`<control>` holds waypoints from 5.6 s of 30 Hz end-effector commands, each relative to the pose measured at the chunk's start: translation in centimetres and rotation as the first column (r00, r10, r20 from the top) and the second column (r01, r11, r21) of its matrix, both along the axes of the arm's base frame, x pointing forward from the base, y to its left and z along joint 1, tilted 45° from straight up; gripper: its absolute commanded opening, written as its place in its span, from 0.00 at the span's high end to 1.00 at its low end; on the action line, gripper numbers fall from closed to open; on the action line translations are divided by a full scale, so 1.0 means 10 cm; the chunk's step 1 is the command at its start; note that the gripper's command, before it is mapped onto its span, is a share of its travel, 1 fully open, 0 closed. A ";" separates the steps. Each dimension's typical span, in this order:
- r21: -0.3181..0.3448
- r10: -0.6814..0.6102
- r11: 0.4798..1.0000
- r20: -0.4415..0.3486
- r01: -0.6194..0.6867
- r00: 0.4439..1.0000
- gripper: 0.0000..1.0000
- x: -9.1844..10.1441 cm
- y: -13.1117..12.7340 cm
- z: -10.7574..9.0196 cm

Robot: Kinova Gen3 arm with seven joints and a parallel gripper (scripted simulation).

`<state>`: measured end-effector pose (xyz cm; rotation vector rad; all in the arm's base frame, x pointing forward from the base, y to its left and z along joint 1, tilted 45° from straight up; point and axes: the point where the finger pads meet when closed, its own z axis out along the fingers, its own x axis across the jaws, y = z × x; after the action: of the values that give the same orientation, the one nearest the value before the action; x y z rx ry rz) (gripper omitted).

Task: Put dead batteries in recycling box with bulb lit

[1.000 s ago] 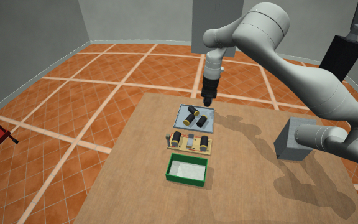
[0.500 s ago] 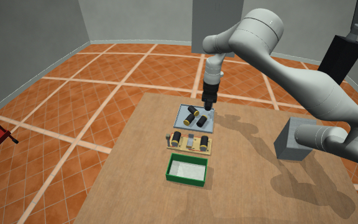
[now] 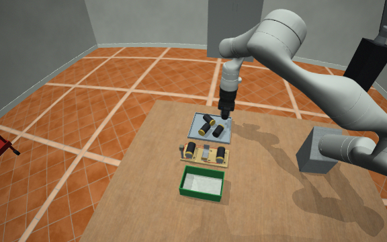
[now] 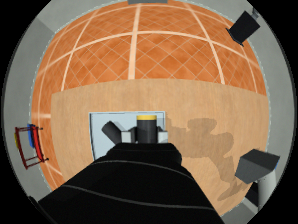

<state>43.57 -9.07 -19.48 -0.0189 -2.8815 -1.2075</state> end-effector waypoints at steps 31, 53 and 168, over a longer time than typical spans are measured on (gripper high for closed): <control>-0.002 -0.001 1.000 0.002 0.001 1.000 0.43 0.01 -0.02 0.00; -0.002 -0.001 1.000 0.002 0.001 1.000 0.43 0.01 -0.02 0.00; -0.002 -0.001 1.000 0.002 0.001 1.000 0.10 0.49 -0.56 0.66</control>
<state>47.22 -14.85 -12.77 -0.0451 -2.8778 -1.2117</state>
